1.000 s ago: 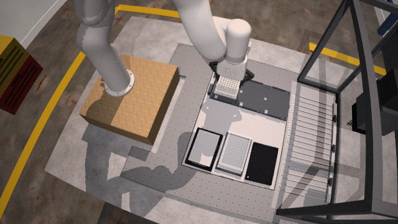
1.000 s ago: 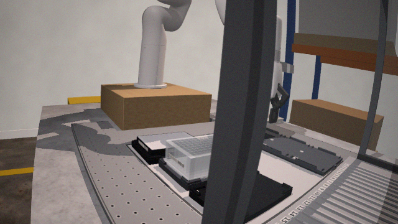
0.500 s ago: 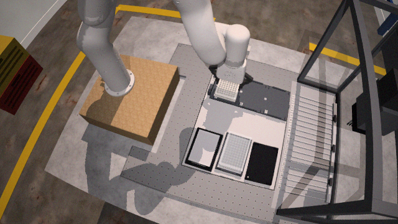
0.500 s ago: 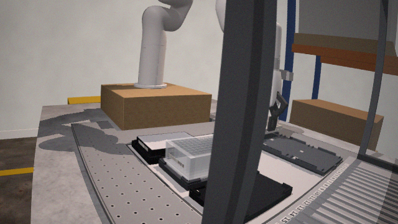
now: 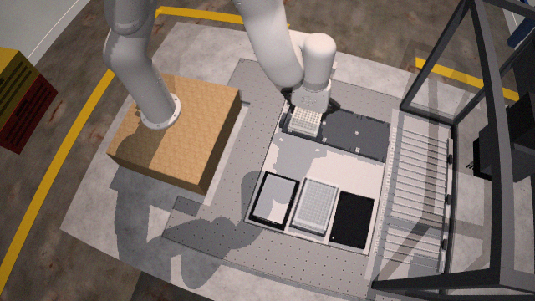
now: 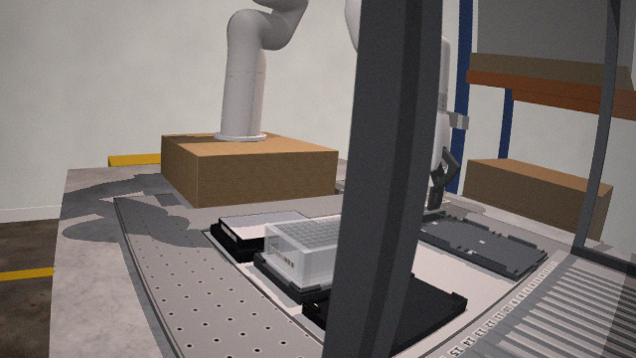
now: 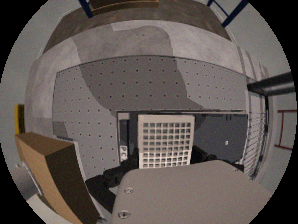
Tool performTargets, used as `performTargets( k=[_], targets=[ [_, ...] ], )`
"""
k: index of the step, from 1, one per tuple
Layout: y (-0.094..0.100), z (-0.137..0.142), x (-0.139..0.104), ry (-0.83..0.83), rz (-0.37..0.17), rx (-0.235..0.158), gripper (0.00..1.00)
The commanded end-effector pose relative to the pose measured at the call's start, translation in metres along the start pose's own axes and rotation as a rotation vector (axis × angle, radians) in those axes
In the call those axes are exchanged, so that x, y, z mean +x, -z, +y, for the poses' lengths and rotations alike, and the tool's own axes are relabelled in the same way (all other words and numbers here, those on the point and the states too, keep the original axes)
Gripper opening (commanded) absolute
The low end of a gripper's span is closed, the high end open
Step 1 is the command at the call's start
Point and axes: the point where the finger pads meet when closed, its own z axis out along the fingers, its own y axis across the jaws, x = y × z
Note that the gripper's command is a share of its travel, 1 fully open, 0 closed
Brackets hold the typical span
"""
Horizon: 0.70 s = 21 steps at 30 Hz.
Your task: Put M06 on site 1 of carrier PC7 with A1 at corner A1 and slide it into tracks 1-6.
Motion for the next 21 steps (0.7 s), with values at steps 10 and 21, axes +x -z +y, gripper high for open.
performTargets(
  k=[10, 21],
  targets=[
    [-0.004, 0.001, 0.000, 0.000, 0.001, -0.003, 0.00],
    [-0.009, 0.001, 0.000, 0.000, 0.001, -0.003, 0.00]
  ],
)
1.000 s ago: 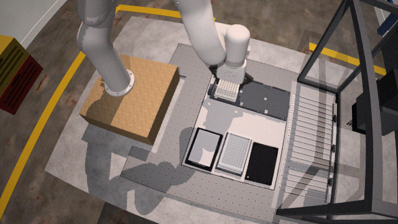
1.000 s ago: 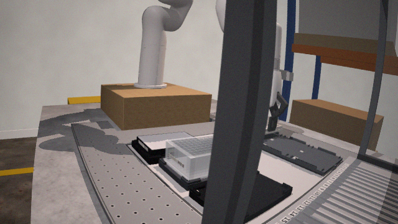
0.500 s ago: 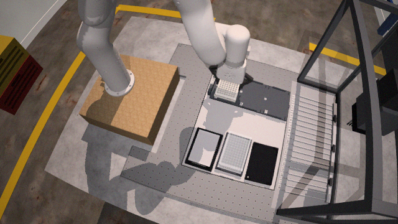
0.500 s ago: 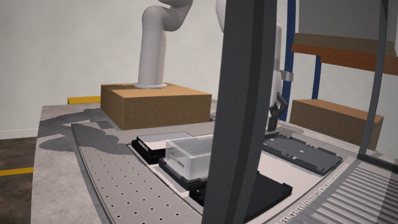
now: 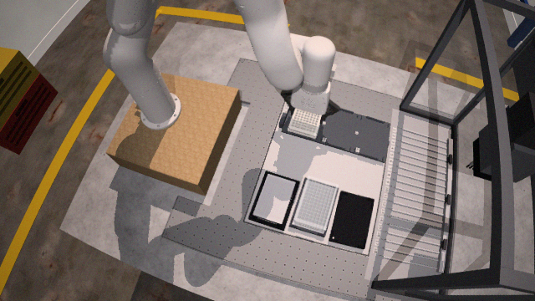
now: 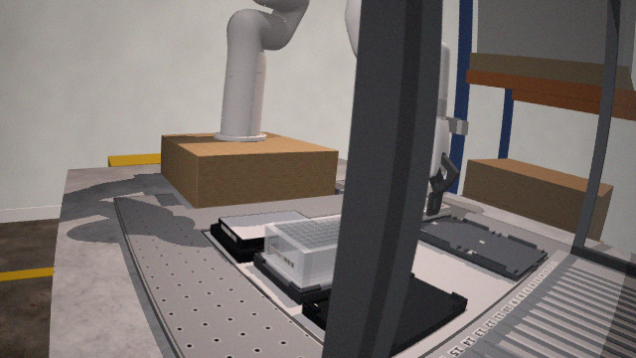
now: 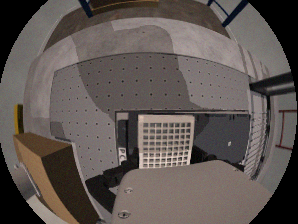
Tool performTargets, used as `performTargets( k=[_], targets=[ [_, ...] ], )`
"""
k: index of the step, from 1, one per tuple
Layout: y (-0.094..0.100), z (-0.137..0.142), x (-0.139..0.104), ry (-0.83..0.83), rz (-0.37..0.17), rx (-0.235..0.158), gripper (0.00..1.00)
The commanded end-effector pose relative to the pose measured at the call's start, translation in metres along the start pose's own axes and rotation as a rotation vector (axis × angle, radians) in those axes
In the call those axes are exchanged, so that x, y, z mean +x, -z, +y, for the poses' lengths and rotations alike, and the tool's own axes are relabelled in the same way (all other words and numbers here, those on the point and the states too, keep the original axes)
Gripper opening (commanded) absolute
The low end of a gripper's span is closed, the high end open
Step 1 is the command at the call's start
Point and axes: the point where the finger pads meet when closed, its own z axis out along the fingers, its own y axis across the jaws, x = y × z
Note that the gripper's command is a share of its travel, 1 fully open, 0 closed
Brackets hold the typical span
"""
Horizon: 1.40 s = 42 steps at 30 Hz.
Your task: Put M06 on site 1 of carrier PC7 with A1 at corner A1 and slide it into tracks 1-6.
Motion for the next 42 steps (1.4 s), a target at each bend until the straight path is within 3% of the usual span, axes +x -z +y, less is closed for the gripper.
performTargets(
  k=[1, 15, 16, 42],
  targets=[
    [0.0008, 0.0015, 0.0006, 0.000, 0.001, -0.004, 0.00],
    [0.0008, 0.0015, 0.0006, 0.000, 0.001, -0.004, 0.00],
    [0.0002, 0.0015, 0.0006, 0.000, 0.001, -0.004, 1.00],
    [0.0002, 0.0015, 0.0006, 0.000, 0.001, -0.004, 1.00]
  ],
)
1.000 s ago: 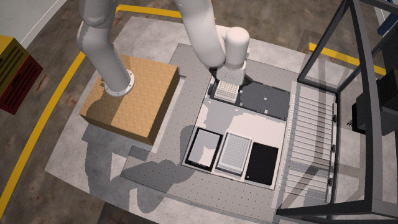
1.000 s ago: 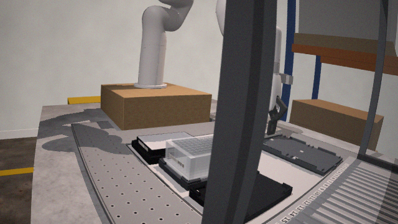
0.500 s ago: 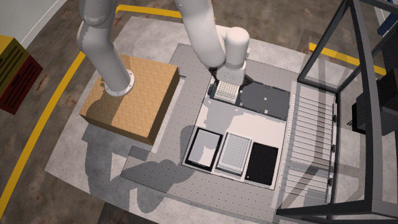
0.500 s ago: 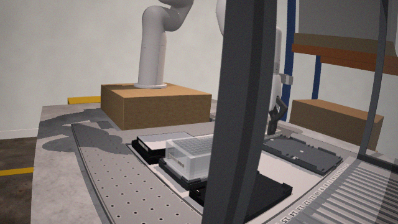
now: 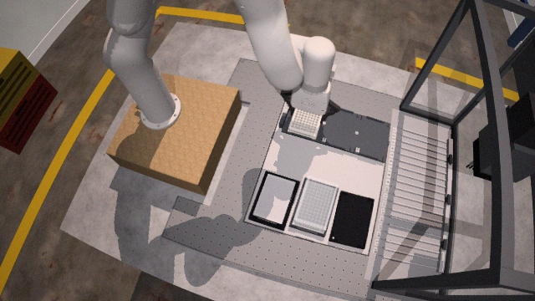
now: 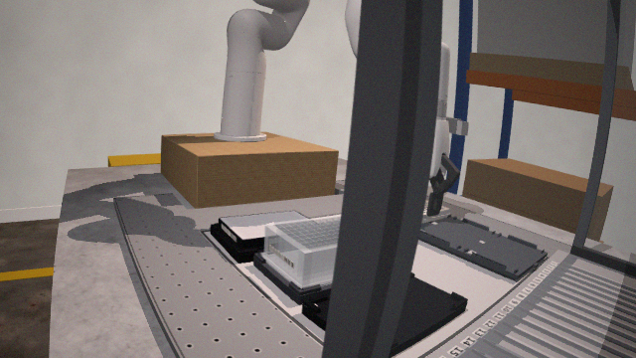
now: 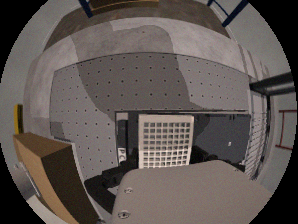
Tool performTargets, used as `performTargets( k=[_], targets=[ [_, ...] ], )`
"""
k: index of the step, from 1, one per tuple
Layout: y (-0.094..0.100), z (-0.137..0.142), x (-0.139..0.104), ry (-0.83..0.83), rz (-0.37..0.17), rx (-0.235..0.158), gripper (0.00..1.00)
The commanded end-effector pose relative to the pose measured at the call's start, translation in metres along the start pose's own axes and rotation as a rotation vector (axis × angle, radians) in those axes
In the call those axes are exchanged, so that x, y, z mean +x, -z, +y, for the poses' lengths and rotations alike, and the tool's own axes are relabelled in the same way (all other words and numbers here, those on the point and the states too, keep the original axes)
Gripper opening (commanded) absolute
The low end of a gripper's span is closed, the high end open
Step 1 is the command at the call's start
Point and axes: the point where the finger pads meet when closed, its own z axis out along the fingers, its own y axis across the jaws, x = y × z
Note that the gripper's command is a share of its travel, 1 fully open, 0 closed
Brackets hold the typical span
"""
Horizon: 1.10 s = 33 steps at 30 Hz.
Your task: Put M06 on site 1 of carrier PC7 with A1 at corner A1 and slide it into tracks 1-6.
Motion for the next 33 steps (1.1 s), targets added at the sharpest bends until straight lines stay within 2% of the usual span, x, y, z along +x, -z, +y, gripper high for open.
performTargets(
  k=[1, 8, 33],
  targets=[
    [0.001, 0.001, 0.000, 0.000, 0.001, -0.003, 1.00],
    [0.001, 0.001, 0.000, 0.000, 0.001, -0.003, 1.00],
    [0.039, 0.001, 0.001, 0.000, 0.001, -0.003, 1.00]
  ],
)
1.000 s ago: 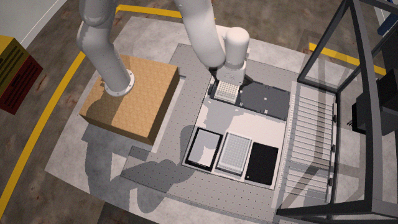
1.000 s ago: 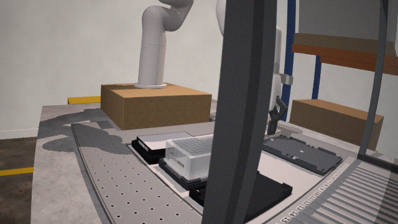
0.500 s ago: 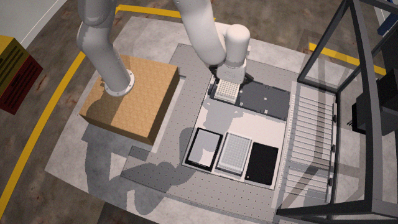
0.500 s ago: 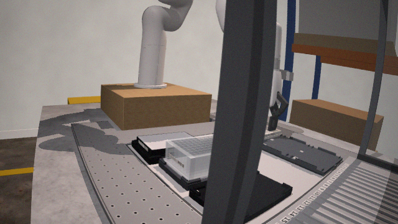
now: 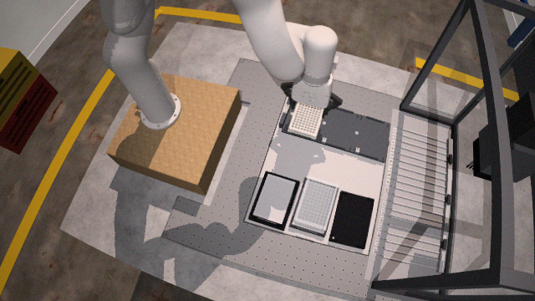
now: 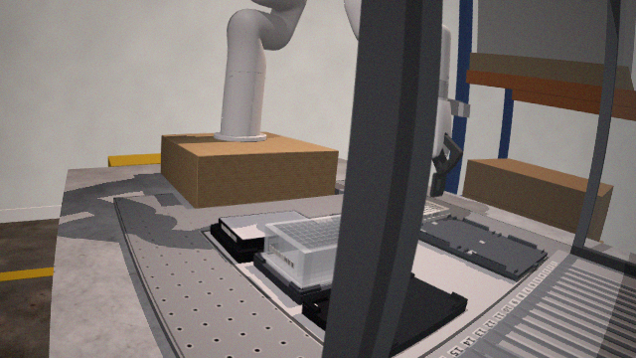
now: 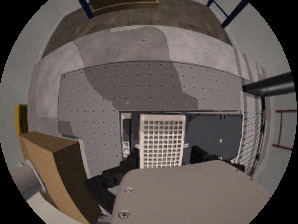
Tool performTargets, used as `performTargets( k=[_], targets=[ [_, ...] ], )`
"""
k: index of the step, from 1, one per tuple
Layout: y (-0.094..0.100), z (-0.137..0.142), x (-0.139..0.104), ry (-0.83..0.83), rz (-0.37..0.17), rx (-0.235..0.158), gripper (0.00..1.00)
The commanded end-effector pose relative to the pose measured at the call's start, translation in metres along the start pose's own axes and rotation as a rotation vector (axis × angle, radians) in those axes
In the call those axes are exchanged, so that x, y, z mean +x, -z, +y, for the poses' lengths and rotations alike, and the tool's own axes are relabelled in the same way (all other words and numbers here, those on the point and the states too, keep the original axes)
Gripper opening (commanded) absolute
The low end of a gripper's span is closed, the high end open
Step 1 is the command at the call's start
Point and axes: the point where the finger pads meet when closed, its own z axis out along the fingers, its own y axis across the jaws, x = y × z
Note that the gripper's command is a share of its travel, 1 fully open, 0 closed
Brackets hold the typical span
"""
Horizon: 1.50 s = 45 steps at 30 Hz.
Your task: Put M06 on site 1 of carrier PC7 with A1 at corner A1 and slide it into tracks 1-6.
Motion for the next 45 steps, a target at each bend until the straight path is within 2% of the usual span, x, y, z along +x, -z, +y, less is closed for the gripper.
performTargets(
  k=[1, 45],
  targets=[
    [0.008, 0.001, 0.000, 0.000, 0.001, -0.003, 1.00],
    [0.072, 0.001, 0.001, 0.000, 0.001, -0.003, 1.00]
  ],
)
